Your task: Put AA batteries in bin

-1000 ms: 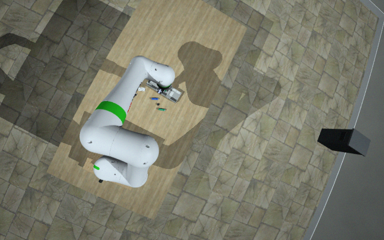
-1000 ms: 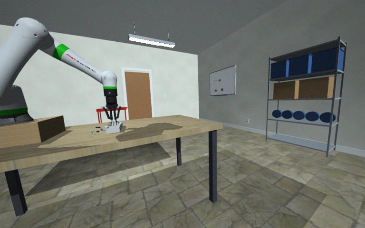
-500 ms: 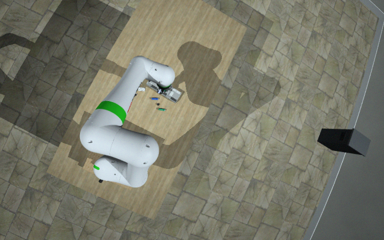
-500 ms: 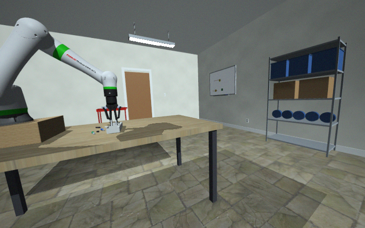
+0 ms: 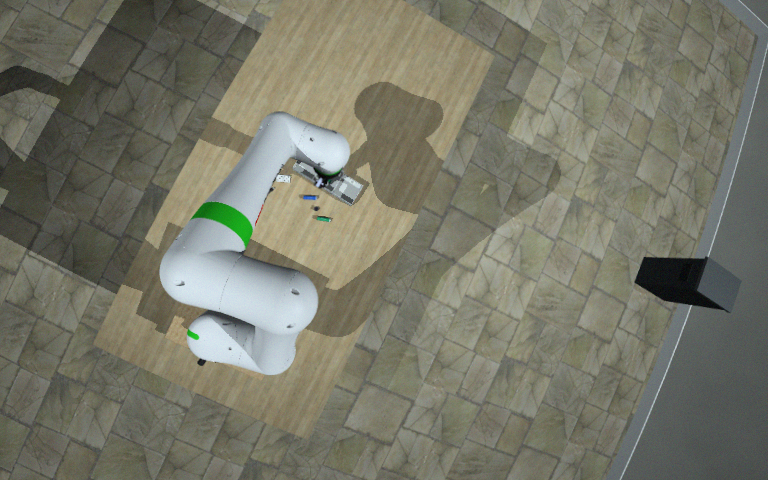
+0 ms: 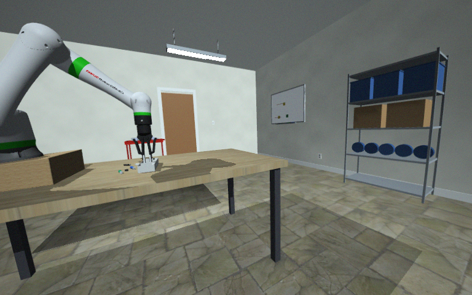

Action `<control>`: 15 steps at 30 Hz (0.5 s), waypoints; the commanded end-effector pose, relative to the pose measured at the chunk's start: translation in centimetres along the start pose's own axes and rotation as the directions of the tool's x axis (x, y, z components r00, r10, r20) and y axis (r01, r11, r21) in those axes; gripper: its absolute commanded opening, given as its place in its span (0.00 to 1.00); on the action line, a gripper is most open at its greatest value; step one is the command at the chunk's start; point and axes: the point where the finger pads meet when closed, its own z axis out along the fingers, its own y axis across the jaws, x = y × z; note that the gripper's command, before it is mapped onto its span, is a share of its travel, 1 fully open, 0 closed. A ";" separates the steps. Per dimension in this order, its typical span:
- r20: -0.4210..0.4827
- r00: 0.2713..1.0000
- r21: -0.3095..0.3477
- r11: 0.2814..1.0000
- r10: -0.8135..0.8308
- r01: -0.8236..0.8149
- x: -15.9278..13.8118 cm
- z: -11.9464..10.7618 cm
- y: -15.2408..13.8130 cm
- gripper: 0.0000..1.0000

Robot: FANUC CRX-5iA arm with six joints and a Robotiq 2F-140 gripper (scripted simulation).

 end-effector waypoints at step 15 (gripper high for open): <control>0.000 1.000 0.000 1.000 0.000 0.000 0.0 -1.9 0.0 0.17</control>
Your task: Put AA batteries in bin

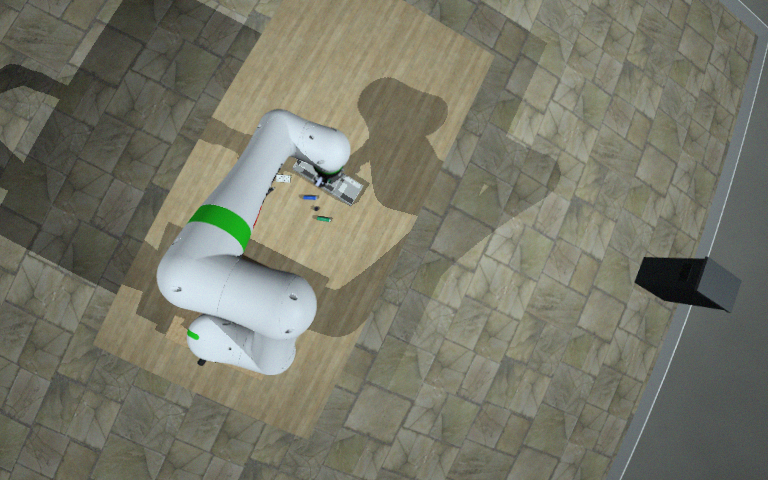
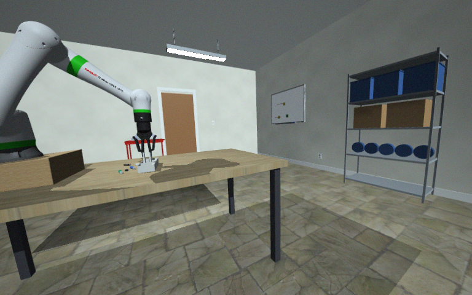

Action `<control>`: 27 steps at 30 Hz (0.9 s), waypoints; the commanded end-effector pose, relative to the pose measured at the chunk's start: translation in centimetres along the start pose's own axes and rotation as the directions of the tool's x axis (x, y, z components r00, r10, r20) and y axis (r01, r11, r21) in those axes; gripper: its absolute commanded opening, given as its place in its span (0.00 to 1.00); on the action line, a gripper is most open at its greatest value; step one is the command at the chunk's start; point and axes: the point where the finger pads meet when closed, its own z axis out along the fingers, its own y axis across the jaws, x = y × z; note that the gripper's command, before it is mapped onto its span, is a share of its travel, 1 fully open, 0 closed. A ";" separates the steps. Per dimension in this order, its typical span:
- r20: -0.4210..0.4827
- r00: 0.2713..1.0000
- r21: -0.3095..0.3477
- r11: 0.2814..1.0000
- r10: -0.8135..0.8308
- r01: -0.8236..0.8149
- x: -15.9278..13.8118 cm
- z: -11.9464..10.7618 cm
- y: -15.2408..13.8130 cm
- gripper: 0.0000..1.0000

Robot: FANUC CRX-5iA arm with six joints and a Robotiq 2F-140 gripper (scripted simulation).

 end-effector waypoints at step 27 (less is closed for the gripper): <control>0.003 0.962 -0.004 0.962 0.275 -0.275 -1.2 -3.8 6.5 0.41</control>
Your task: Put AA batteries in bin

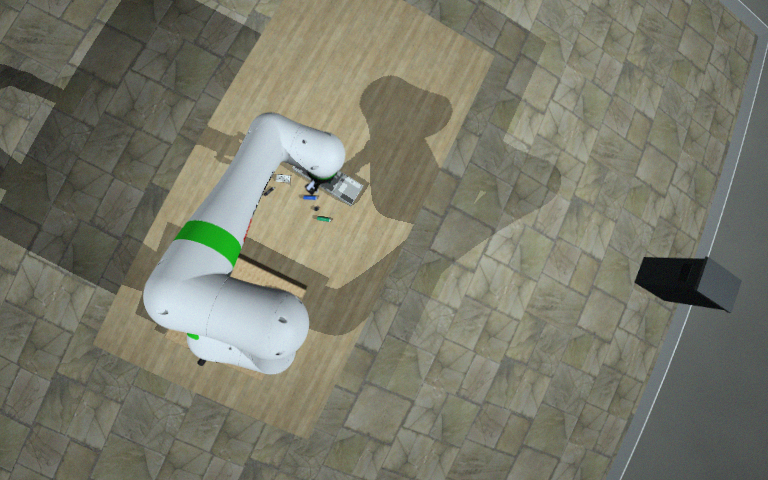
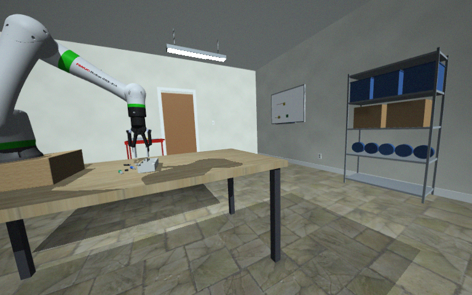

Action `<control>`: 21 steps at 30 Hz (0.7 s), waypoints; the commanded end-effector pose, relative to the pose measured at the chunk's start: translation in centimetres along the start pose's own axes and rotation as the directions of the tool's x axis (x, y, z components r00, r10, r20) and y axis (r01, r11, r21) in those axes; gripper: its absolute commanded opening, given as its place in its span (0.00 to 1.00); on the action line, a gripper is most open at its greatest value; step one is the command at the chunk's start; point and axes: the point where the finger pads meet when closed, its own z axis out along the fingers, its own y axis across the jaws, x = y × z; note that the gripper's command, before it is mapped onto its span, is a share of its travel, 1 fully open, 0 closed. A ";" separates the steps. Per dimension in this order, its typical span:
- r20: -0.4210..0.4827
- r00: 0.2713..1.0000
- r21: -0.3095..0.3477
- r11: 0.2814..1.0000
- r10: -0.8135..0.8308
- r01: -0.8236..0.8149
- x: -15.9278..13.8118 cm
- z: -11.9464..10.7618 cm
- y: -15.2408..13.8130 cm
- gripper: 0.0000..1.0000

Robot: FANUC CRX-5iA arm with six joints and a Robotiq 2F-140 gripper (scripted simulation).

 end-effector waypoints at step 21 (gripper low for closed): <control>0.009 0.774 -0.003 0.774 0.633 -0.633 -0.3 -0.9 6.0 0.41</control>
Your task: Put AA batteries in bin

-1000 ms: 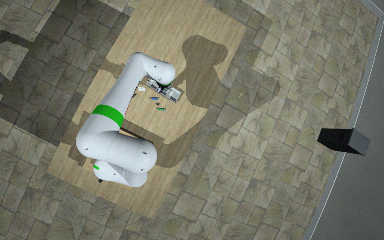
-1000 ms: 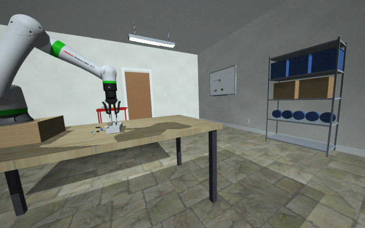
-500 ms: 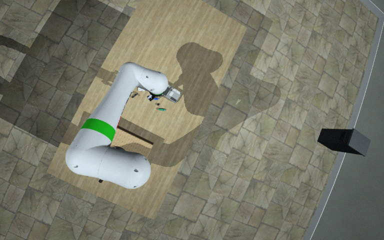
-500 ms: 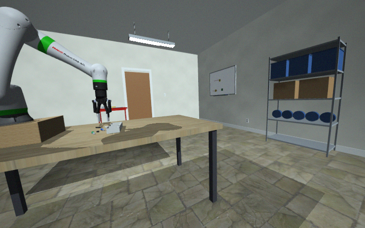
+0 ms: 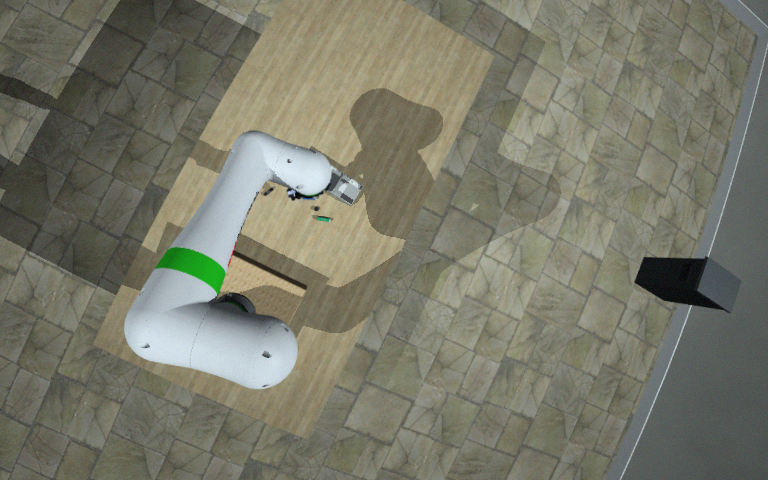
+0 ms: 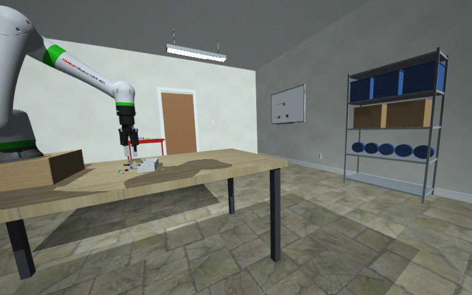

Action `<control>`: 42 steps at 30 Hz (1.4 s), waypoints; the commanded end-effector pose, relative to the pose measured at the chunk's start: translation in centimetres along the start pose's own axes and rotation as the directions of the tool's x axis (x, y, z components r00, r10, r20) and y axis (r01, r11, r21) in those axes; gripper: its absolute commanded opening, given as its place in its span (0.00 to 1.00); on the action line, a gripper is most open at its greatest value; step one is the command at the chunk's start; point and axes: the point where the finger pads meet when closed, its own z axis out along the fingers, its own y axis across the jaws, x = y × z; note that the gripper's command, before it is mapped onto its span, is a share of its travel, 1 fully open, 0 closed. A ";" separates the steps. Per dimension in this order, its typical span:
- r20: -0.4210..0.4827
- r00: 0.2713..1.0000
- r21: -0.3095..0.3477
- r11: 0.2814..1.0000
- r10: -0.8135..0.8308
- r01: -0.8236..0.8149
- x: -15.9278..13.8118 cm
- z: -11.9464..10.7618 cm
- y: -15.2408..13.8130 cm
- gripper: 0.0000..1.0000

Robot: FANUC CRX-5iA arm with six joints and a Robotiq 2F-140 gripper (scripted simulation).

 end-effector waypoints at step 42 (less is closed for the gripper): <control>-0.003 0.945 0.034 0.945 0.326 -0.325 0.0 0.0 0.0 0.41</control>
